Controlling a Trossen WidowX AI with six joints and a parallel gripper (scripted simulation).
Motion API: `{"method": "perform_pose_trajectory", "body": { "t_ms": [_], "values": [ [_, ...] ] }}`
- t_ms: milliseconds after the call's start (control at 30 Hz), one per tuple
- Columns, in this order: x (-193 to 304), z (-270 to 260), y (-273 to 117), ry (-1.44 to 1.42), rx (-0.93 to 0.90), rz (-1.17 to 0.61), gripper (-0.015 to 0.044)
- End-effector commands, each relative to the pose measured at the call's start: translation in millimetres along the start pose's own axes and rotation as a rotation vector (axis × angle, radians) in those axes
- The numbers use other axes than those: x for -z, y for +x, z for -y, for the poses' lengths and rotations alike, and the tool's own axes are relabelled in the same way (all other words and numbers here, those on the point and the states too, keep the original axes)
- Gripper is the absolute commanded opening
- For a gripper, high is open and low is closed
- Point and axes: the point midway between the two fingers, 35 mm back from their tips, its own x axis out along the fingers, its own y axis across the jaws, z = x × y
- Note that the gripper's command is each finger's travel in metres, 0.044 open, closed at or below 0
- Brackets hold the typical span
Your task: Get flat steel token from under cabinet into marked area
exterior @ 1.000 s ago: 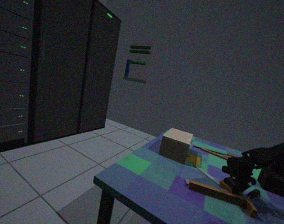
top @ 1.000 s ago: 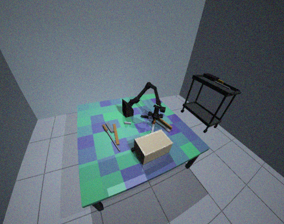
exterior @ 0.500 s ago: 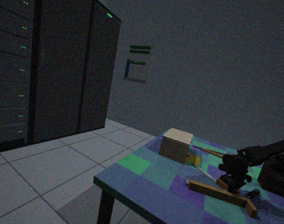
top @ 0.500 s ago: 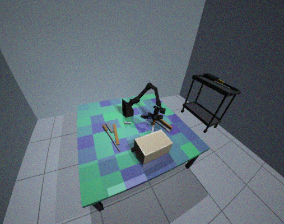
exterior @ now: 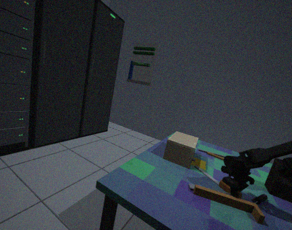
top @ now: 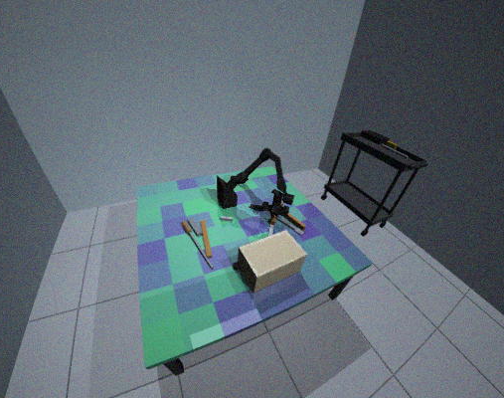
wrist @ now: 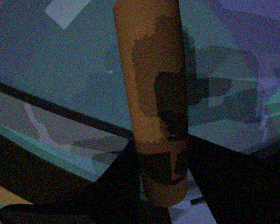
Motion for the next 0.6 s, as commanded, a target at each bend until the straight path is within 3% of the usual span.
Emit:
{"method": "perform_pose_trajectory", "body": {
  "t_ms": [0, 567],
  "values": [
    [-7, -2, -2, -0.002, -0.005, 0.006, 0.0000],
    [9, -1, -2, 0.000, -0.005, 0.005, 0.0000]
  ]
}}
